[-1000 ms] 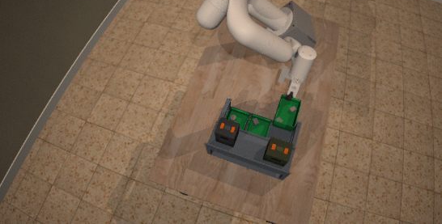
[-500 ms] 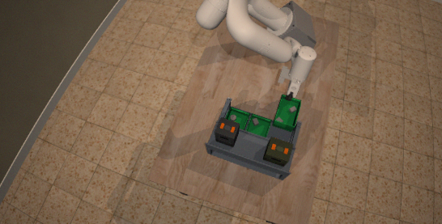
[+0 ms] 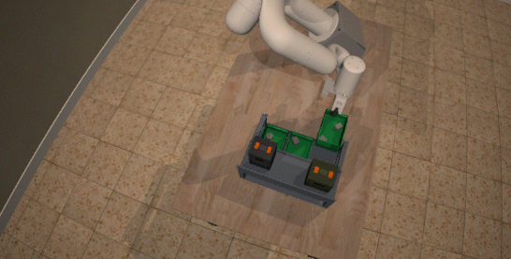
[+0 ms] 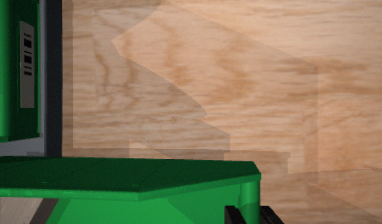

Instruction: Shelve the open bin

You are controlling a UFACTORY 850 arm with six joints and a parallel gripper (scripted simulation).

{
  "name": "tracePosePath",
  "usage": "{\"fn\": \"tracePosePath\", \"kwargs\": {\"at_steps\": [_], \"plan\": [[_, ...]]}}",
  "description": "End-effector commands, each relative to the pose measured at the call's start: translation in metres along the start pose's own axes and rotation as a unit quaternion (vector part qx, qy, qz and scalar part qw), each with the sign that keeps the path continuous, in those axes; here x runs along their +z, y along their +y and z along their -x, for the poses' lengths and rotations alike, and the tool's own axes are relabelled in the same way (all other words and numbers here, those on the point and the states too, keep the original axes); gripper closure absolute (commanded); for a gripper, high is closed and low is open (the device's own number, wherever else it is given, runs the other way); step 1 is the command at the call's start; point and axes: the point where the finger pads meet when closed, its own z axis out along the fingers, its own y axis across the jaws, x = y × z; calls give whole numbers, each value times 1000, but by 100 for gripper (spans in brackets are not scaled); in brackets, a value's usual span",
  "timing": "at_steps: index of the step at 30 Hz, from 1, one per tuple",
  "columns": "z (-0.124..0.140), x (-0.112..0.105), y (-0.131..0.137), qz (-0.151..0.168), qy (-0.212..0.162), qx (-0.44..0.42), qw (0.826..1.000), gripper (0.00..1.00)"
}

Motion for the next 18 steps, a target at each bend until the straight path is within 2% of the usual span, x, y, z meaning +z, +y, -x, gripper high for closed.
{"fn": "tracePosePath", "kwargs": {"at_steps": [1,3,15,18], "plan": [[0,-1,-1,17,0,0,1000,100],[0,0,0,29,0,0,1000,100],[0,0,0,29,0,0,1000,100],[0,0,0,40,0,0,999,100]]}}
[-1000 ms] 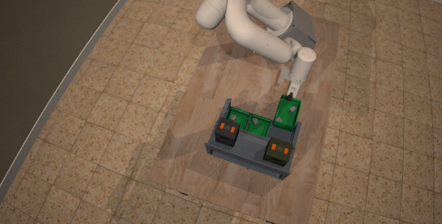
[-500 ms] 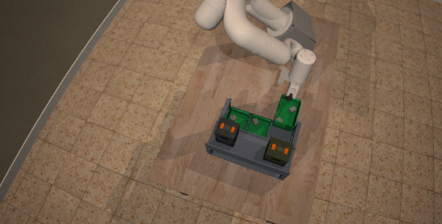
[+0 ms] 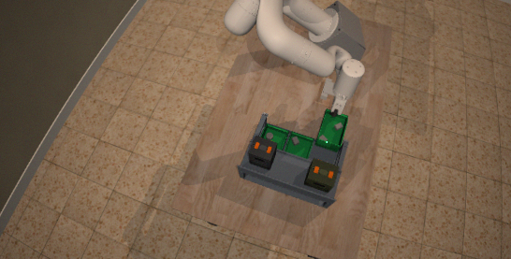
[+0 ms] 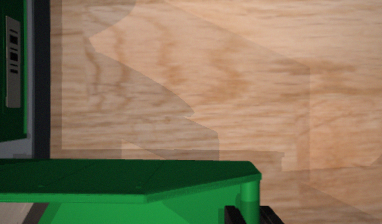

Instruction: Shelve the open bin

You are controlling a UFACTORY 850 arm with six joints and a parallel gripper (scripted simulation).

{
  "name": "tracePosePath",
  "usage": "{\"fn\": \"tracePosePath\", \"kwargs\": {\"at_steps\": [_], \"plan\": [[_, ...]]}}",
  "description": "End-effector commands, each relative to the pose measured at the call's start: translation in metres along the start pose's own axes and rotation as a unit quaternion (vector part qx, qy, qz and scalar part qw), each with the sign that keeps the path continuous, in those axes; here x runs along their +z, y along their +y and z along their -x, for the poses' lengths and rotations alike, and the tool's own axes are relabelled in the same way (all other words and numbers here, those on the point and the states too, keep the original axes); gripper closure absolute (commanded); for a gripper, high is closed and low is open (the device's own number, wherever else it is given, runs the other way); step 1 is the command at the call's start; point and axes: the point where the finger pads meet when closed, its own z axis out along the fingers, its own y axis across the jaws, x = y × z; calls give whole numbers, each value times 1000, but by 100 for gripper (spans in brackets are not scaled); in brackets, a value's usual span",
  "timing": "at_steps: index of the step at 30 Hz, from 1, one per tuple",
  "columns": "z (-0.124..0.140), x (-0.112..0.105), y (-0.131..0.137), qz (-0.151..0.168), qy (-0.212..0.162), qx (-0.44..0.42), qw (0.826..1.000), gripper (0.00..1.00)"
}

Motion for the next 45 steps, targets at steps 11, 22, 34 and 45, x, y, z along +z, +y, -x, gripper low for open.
{"fn": "tracePosePath", "kwargs": {"at_steps": [11,22,34,45], "plan": [[0,-1,-1,17,0,0,1000,100],[0,0,-11,17,0,0,1000,100],[0,0,-17,17,0,0,1000,100],[0,0,-21,17,0,0,1000,100]]}}
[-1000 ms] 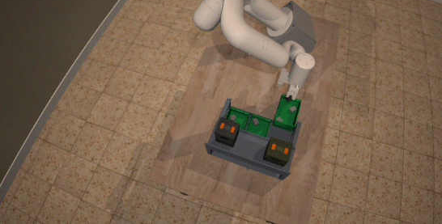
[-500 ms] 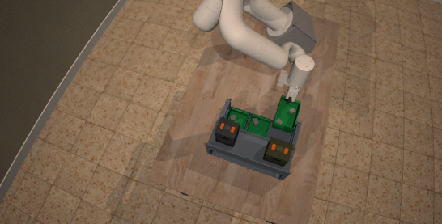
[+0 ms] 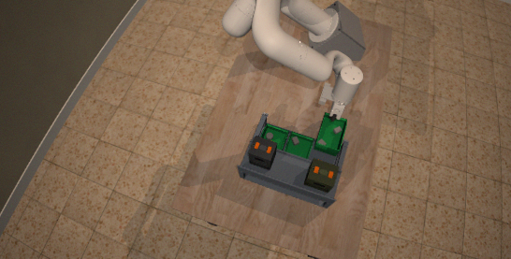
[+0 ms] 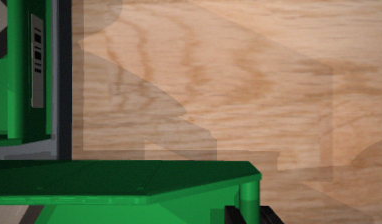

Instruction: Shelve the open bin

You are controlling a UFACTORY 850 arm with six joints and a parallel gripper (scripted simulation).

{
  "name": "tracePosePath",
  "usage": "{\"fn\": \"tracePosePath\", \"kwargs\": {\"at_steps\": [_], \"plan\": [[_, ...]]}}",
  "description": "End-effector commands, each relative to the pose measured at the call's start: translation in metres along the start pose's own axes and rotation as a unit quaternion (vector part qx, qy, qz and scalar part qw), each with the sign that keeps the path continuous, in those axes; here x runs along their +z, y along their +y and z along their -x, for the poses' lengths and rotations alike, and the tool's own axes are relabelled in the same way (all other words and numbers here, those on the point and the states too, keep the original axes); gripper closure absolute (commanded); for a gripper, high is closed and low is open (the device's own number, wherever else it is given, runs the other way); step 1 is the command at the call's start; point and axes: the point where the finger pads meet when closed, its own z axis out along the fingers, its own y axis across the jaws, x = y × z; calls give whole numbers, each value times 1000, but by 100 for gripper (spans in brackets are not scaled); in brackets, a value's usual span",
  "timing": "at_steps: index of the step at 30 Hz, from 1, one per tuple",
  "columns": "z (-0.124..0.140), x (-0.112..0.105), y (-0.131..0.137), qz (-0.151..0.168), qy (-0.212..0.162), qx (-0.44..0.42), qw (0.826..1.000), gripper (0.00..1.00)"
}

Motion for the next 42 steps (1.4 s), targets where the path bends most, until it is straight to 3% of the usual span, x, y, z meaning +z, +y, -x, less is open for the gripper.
{"fn": "tracePosePath", "kwargs": {"at_steps": [1,42], "plan": [[0,-1,-1,-1,0,0,1000,100],[0,-1,-31,-1,0,0,1000,100]]}}
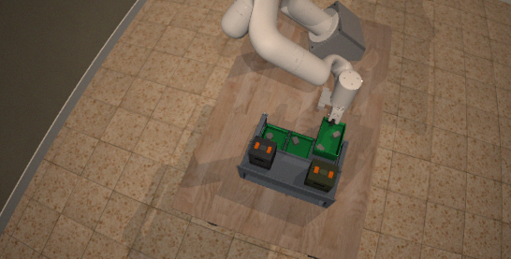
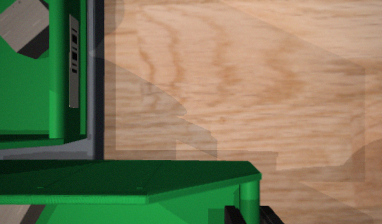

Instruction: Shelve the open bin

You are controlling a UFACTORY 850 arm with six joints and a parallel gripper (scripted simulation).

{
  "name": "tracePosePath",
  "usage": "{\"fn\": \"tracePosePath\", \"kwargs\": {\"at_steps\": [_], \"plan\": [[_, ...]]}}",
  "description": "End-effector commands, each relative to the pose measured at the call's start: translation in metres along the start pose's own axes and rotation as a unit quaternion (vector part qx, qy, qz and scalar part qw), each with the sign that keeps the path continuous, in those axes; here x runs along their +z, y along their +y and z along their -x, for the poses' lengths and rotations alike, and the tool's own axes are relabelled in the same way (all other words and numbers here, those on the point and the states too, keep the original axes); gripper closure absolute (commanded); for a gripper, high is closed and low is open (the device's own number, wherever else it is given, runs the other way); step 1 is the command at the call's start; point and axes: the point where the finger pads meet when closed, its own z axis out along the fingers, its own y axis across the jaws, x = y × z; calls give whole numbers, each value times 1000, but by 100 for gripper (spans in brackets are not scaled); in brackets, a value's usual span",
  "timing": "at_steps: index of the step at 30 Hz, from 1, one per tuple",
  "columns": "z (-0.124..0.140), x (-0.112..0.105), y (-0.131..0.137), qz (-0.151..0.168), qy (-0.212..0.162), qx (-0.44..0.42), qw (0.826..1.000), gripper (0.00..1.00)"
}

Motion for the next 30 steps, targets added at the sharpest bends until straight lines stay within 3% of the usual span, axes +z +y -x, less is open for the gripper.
{"fn": "tracePosePath", "kwargs": {"at_steps": [1,30], "plan": [[0,-1,-8,-1,0,0,1000,100],[0,-1,-19,-1,0,0,1000,100]]}}
